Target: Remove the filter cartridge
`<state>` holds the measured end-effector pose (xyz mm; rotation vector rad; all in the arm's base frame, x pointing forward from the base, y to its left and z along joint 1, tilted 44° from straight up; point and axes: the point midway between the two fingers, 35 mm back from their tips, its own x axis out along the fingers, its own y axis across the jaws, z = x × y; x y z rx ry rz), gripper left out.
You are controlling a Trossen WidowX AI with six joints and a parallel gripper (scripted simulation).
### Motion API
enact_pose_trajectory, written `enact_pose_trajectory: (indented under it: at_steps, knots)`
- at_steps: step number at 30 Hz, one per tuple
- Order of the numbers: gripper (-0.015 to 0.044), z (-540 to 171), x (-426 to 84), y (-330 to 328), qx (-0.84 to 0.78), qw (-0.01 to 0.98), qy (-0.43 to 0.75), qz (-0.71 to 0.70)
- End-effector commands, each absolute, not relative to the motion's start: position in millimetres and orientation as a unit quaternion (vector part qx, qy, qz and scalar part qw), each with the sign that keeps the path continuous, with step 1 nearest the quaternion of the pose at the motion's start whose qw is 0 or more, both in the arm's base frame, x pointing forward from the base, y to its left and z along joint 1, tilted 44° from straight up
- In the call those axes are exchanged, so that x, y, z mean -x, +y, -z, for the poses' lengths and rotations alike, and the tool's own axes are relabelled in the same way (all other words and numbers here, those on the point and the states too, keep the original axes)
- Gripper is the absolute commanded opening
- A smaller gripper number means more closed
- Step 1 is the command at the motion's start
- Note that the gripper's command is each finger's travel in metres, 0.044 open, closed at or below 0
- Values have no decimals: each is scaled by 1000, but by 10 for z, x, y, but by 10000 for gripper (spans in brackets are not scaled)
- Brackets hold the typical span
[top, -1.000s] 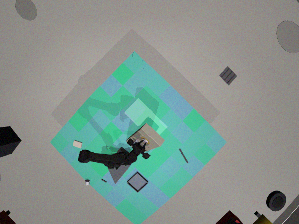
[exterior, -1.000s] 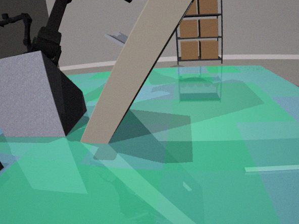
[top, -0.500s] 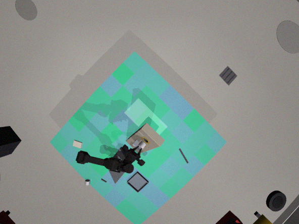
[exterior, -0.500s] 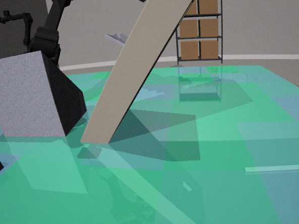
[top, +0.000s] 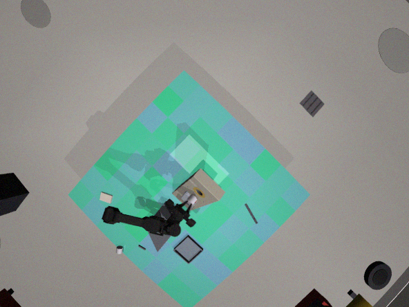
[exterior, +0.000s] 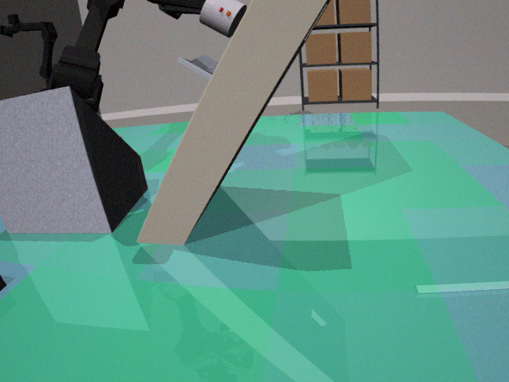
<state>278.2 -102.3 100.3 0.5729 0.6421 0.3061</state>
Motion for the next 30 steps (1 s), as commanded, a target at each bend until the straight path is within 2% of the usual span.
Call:
enact_pose_trajectory:
  at_steps: [1,7,11,12,23,30]
  knots:
    - [0,-942,-2719,-949,-275,898,307,-150]
    - [0,-831,-2615,-839,-276,898,307,-150]
    - [105,-860,-2650,-881,-276,897,310,-149]
    - [111,-860,-2650,-881,-276,897,310,-149]
    - [111,-839,-2623,-846,-276,898,307,-150]
    - [111,-1256,-3002,-1244,-275,899,307,-150]
